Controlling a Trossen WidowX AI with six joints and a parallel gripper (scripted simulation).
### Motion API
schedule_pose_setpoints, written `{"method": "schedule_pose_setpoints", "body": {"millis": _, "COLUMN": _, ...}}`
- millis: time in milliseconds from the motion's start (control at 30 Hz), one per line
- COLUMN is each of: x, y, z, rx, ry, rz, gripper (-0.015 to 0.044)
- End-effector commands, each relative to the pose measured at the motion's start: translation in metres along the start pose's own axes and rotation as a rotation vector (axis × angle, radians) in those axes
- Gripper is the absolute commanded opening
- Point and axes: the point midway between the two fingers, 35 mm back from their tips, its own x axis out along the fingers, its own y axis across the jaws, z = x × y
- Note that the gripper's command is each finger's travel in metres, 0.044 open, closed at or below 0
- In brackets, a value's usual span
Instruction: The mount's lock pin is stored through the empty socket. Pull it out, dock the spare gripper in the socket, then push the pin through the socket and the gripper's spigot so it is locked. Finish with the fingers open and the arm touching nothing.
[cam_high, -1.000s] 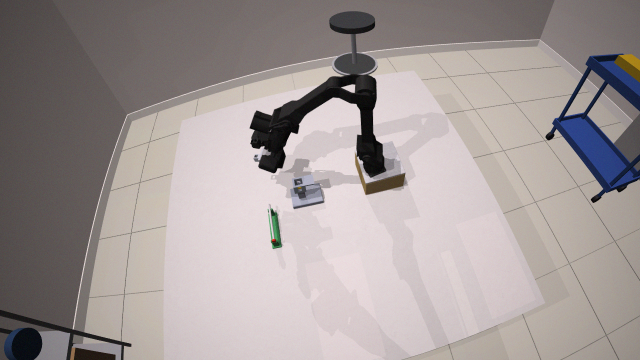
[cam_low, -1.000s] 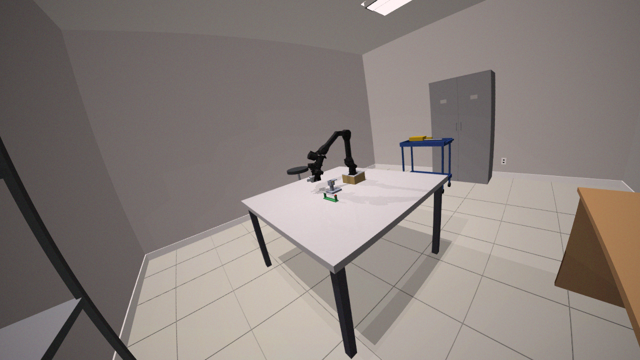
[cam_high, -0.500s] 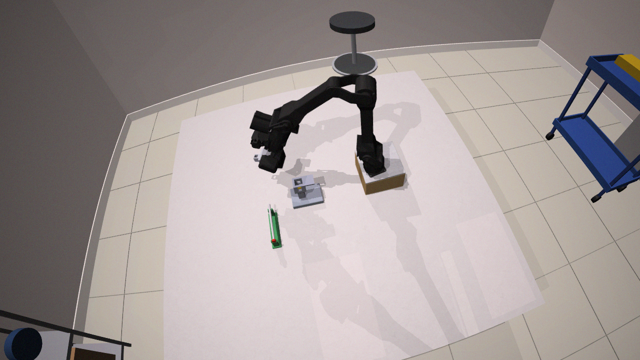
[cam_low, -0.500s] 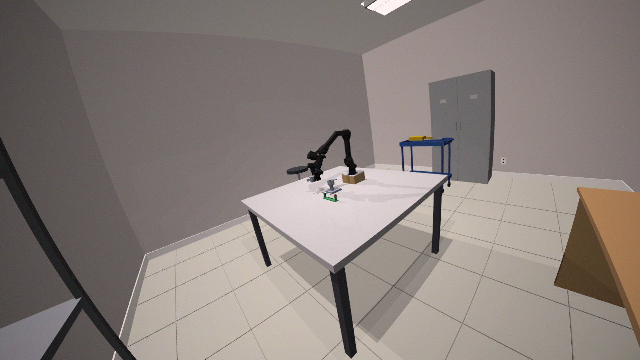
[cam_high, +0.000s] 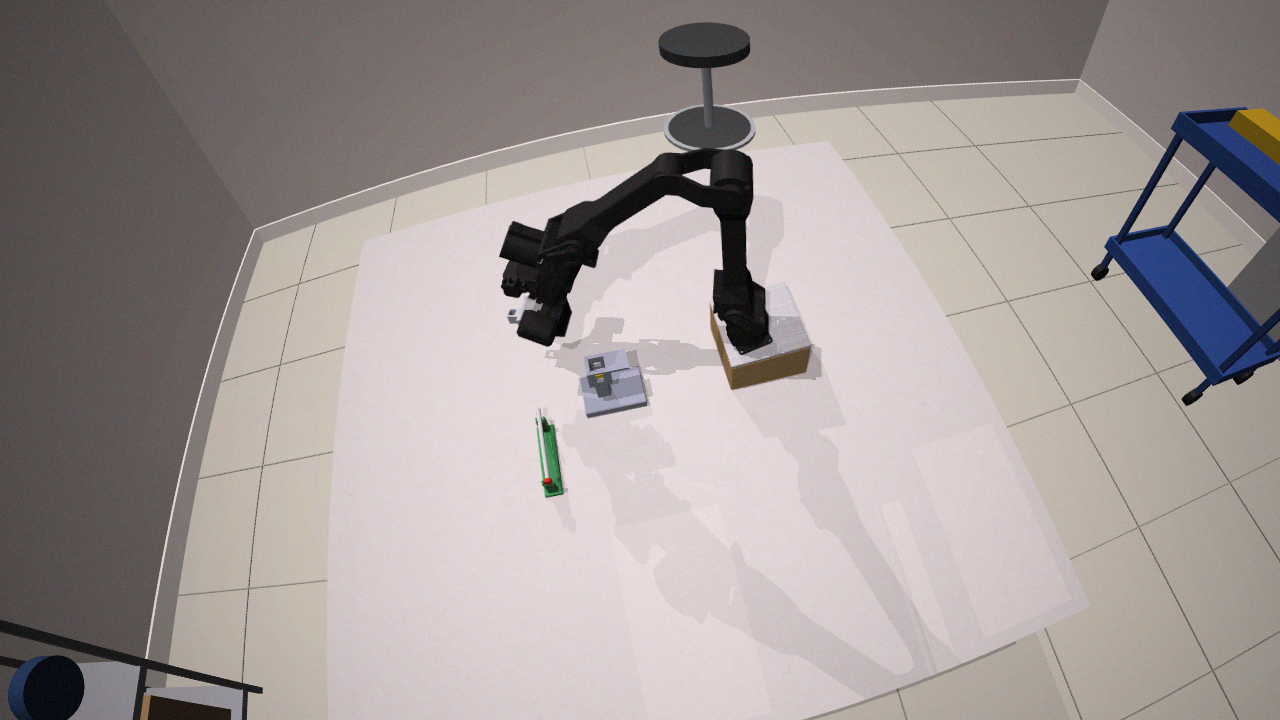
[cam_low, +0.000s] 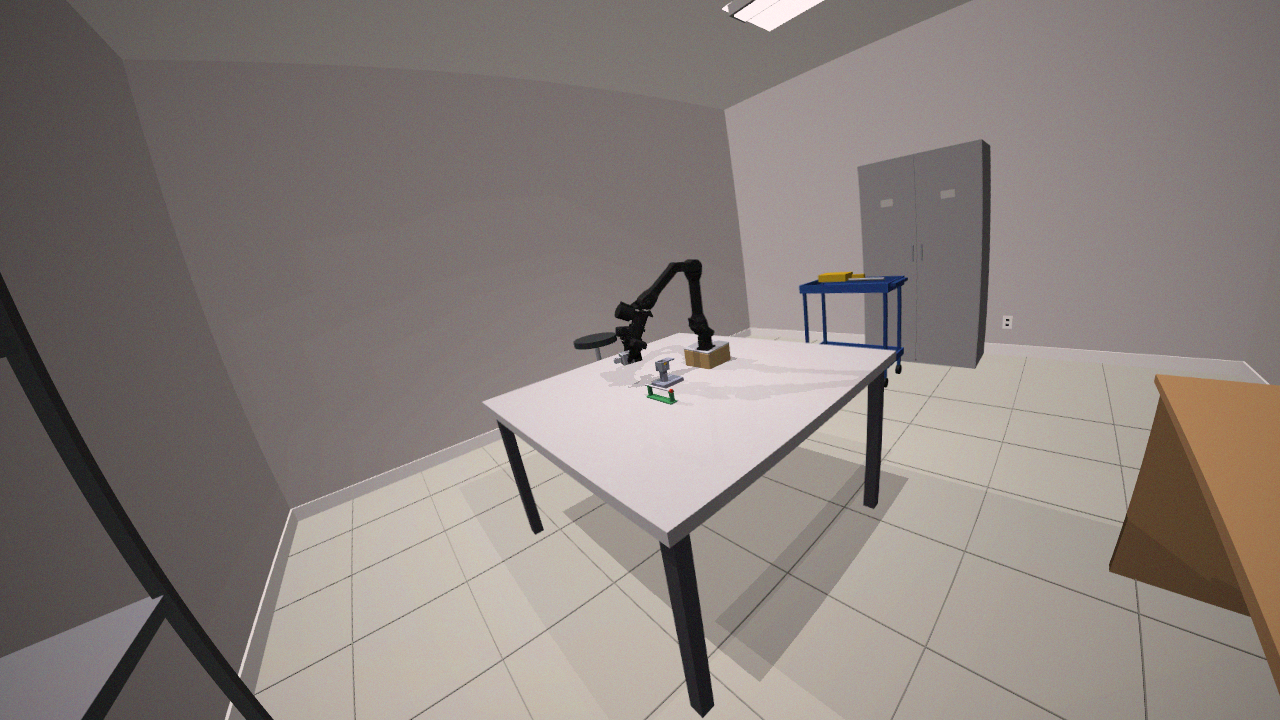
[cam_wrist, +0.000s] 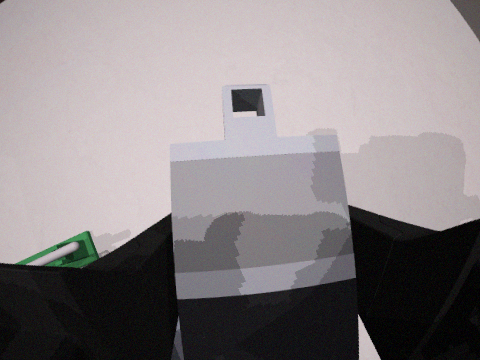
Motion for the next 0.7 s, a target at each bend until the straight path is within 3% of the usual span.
{"method": "schedule_pose_setpoints", "body": {"millis": 0, "x": 0.0, "y": 0.0, "z": 0.0, "rx": 0.0, "ry": -0.001, "rz": 0.0, "gripper": 0.0}}
{"method": "schedule_pose_setpoints", "body": {"millis": 667, "x": -0.007, "y": 0.024, "z": -0.033, "rx": -0.336, "ry": 0.217, "rz": -0.112, "gripper": 0.0}}
